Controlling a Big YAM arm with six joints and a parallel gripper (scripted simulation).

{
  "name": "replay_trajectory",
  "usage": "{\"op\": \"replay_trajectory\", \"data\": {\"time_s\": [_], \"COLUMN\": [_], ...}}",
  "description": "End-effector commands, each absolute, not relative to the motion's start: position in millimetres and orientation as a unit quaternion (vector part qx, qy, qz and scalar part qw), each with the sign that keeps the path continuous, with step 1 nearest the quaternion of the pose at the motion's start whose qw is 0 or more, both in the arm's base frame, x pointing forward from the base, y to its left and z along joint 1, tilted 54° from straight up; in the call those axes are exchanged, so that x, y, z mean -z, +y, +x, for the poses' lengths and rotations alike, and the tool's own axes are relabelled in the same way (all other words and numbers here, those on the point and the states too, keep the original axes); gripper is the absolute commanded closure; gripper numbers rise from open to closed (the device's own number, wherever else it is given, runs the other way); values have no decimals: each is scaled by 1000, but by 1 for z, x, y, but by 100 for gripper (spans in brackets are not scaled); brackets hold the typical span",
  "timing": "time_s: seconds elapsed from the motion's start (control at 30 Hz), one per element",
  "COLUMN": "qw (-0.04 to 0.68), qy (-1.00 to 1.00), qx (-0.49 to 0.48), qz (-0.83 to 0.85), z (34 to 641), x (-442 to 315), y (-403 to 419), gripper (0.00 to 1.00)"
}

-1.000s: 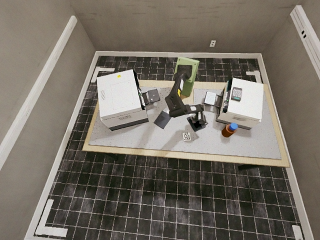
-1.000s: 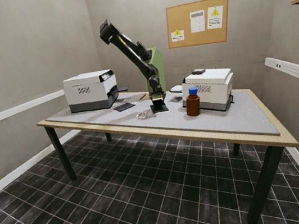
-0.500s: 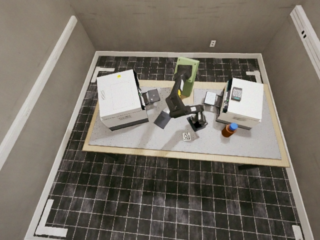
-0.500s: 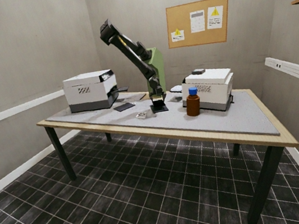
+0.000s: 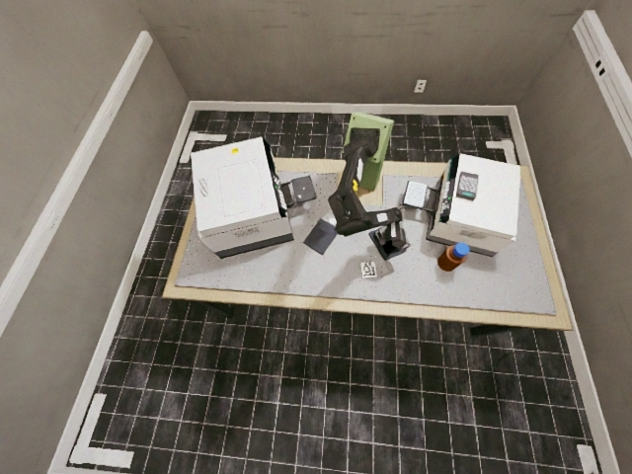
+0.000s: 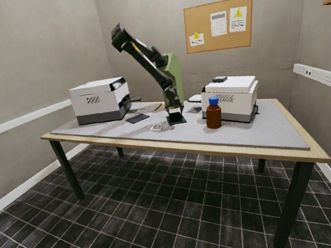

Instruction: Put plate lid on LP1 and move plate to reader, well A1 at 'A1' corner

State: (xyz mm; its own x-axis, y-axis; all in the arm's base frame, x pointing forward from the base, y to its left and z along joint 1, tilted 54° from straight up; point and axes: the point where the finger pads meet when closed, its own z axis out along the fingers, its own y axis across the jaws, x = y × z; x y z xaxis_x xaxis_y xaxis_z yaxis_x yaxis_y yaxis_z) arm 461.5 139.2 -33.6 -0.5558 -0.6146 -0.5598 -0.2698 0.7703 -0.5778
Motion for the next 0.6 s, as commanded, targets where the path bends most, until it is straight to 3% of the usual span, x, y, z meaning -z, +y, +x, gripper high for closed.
{"op": "replay_trajectory", "data": {"time_s": [0.0, 0.57], "qw": [398, 396], "qy": [852, 854], "qx": [221, 222], "qz": [-258, -254], "z": [470, 472], "x": [36, 36], "y": [137, 132], "gripper": [15, 15]}}
